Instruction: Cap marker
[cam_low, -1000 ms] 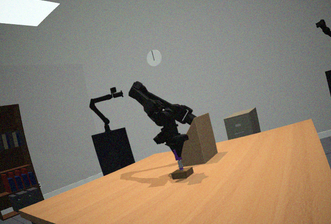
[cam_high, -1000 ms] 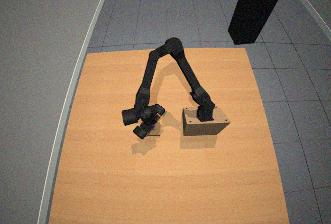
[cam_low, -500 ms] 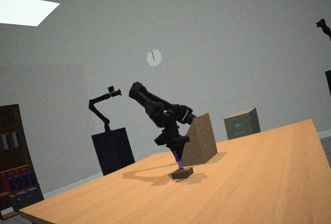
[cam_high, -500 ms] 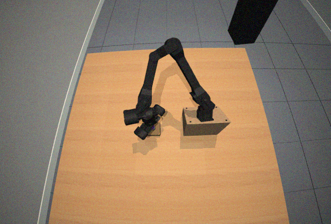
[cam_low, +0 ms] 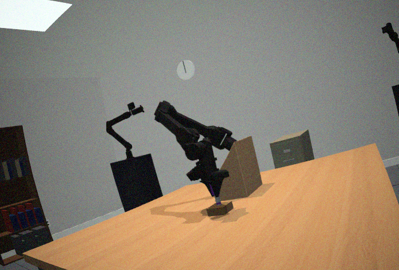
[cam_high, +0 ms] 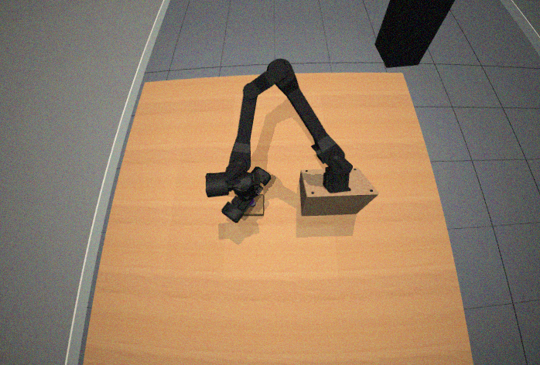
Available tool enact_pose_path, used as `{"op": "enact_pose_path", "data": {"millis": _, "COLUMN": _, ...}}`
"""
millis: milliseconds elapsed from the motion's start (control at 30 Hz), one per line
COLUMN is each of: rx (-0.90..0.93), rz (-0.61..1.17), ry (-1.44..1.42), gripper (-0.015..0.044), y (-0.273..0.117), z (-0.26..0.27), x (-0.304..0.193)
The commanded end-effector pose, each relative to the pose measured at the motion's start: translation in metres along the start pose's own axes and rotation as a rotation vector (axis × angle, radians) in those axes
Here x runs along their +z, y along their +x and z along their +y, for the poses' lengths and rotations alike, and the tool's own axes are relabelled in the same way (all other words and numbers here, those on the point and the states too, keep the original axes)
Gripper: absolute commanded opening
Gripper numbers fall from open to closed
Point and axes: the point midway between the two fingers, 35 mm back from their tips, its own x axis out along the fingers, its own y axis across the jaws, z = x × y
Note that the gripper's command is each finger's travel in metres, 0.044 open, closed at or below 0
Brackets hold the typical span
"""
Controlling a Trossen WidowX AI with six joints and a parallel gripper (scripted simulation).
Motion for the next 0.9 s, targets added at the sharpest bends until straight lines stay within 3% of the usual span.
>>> {"op": "enact_pose_path", "data": {"millis": 0, "rx": -0.014, "rz": 0.041, "ry": 0.026, "gripper": 0.0, "y": 0.022, "z": -0.004, "x": -0.003}}
{"op": "enact_pose_path", "data": {"millis": 867, "rx": -0.015, "rz": 0.04, "ry": 0.025, "gripper": 0.0, "y": 0.042, "z": -0.007, "x": 0.001}}
